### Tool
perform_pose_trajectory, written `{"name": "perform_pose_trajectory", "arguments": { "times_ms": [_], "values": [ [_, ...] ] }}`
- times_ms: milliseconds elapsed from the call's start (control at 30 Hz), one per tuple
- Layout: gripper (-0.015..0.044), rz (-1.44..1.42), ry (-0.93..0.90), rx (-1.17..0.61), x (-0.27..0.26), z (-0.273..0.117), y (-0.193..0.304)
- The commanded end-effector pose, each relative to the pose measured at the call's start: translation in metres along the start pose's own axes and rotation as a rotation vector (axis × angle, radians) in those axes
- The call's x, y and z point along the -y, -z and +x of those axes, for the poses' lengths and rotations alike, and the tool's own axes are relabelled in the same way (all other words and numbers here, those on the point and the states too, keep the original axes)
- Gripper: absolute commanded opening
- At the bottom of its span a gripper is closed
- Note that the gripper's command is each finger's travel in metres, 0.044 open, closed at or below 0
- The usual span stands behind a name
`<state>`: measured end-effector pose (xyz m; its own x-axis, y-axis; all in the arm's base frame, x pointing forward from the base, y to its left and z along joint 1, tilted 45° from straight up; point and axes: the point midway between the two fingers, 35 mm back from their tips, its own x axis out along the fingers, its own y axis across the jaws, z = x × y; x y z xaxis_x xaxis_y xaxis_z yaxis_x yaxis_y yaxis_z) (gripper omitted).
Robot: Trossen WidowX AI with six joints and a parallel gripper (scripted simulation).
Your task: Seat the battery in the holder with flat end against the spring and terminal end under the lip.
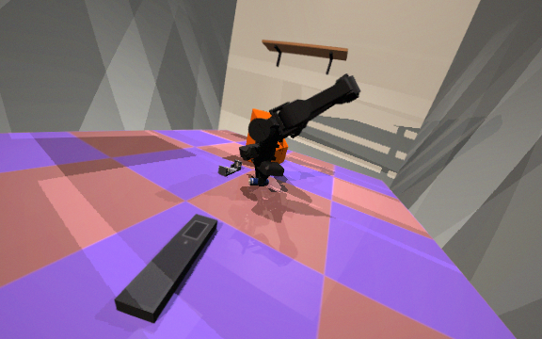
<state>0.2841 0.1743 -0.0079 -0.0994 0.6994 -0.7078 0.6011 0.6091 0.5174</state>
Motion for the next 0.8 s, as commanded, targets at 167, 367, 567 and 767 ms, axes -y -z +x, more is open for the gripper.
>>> {"name": "perform_pose_trajectory", "arguments": {
  "times_ms": [167,367,567,767],
  "values": [
    [0.0072,0.004,0.0,0.0,0.0,-0.02,-0.001],
    [0.0072,0.004,0.0,0.0,0.0,-0.05,0.0],
    [0.0072,0.219,0.003,0.004,0.008,-0.052,-0.01],
    [0.0072,0.59,0.005,0.011,0.022,-0.057,-0.025]
  ]
}}
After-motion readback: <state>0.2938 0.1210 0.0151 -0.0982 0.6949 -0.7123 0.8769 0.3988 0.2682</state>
